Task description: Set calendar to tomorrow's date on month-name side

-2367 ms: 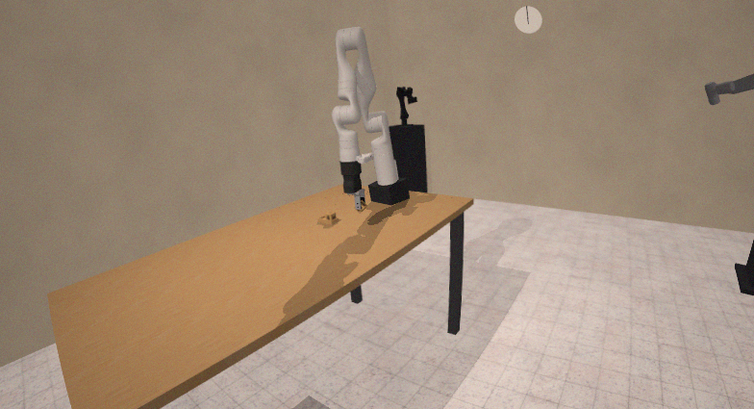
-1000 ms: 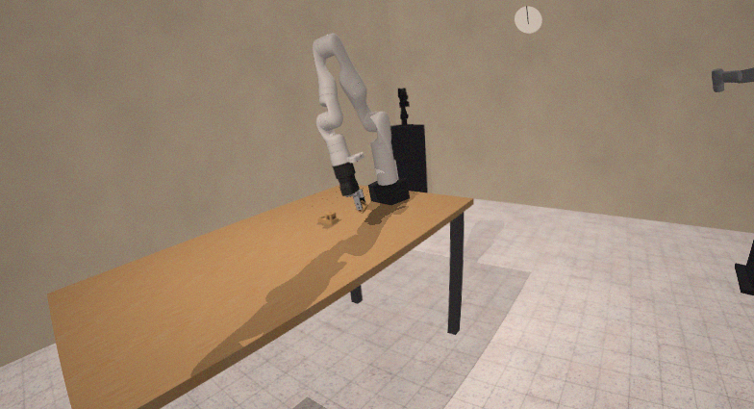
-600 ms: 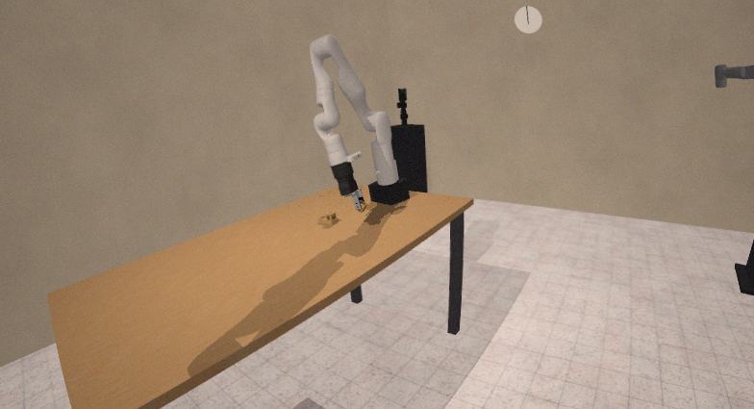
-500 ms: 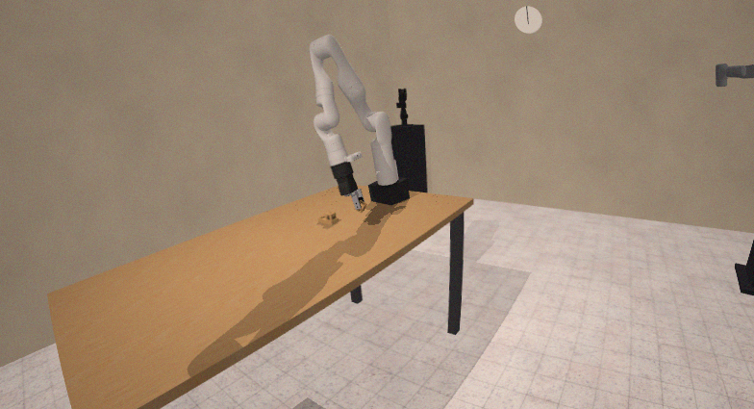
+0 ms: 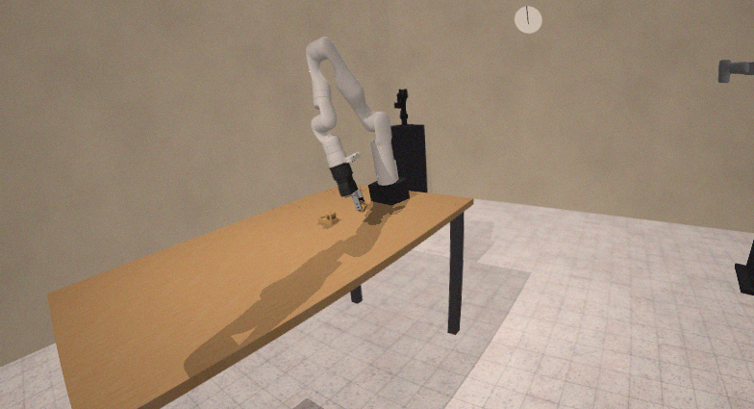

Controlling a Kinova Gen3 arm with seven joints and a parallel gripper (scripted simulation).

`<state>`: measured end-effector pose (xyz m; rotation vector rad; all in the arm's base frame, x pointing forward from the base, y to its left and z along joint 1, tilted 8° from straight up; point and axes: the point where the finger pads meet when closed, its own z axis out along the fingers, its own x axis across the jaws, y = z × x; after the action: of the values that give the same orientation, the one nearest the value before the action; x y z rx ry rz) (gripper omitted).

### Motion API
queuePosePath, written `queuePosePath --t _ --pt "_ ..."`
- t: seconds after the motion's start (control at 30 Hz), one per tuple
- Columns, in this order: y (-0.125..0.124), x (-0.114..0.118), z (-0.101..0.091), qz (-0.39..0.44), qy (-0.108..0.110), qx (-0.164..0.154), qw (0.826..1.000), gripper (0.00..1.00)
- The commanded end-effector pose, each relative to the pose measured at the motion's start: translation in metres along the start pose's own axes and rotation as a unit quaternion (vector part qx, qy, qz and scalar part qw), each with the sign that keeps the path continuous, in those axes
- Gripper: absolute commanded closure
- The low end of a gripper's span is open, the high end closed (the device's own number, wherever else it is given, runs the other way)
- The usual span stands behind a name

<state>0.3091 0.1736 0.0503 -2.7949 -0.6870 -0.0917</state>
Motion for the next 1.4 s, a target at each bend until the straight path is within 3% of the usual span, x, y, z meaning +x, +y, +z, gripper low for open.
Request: queuePosePath --t 0.0,0.53,0.97,1.17,1.37 --pt "0.0047 -0.0025 0.0012 0.009 -0.005 0.012 1.000 0.40" --pt "0.0056 -0.0007 -0.0004 0.008 0.001 0.102 0.995 0.40" --pt "0.0039 0.0010 -0.0031 0.004 0.005 0.115 0.993 0.40" --pt "0.0038 0.0001 -0.0003 0.005 0.001 0.136 0.991 0.40" --pt "0.0068 -0.0002 0.0004 0.008 0.001 0.203 0.979 0.40"
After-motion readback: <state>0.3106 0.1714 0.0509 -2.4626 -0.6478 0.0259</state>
